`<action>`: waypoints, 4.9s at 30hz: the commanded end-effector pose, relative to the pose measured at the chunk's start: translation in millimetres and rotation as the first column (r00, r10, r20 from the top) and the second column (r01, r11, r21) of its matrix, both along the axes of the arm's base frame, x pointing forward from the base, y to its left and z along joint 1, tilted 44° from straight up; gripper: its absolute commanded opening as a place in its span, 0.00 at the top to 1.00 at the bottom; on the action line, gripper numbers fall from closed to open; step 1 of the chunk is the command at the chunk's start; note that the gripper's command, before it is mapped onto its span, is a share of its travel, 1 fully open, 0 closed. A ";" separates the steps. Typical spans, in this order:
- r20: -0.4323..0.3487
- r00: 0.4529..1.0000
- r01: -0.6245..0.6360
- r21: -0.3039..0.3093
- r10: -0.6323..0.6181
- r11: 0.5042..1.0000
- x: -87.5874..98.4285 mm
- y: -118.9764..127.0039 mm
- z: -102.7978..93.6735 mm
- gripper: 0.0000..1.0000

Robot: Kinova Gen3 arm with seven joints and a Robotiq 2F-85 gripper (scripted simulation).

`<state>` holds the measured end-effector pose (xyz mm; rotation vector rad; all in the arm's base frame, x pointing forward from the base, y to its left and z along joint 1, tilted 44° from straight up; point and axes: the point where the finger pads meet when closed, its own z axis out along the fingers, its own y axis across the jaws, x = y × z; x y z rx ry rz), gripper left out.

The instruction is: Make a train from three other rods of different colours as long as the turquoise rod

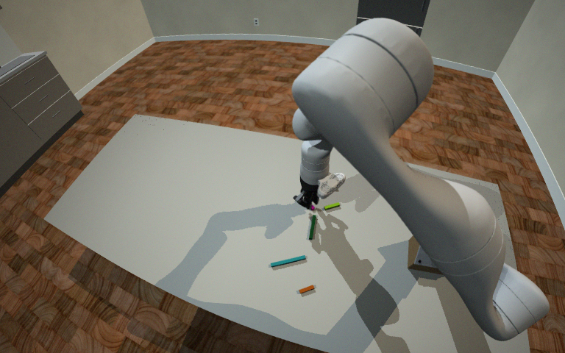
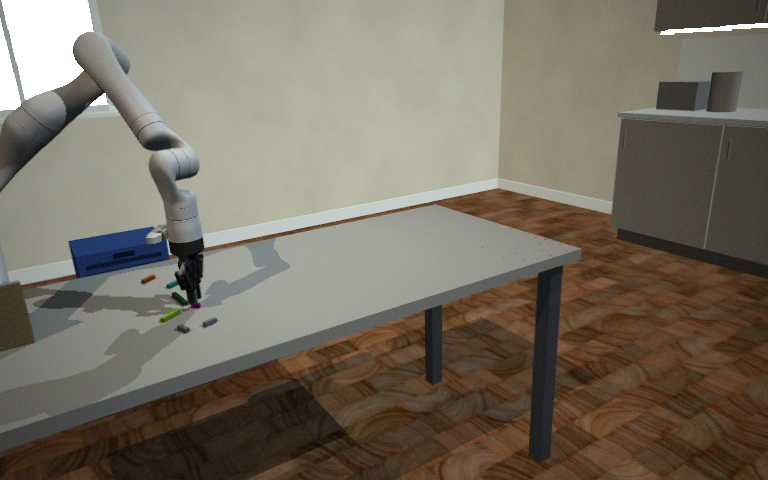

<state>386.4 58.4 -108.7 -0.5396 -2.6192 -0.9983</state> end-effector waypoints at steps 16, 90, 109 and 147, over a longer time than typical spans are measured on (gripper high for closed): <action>0.001 1.000 0.001 -0.001 -0.001 1.000 -0.3 4.2 -4.9 0.76; 0.001 1.000 0.001 -0.001 -0.001 1.000 -1.5 10.6 -11.7 0.95; 0.001 1.000 0.001 -0.001 -0.001 1.000 0.5 -0.2 -0.4 0.95; -0.046 0.998 0.051 -0.009 -0.051 0.999 7.2 -52.4 66.7 0.95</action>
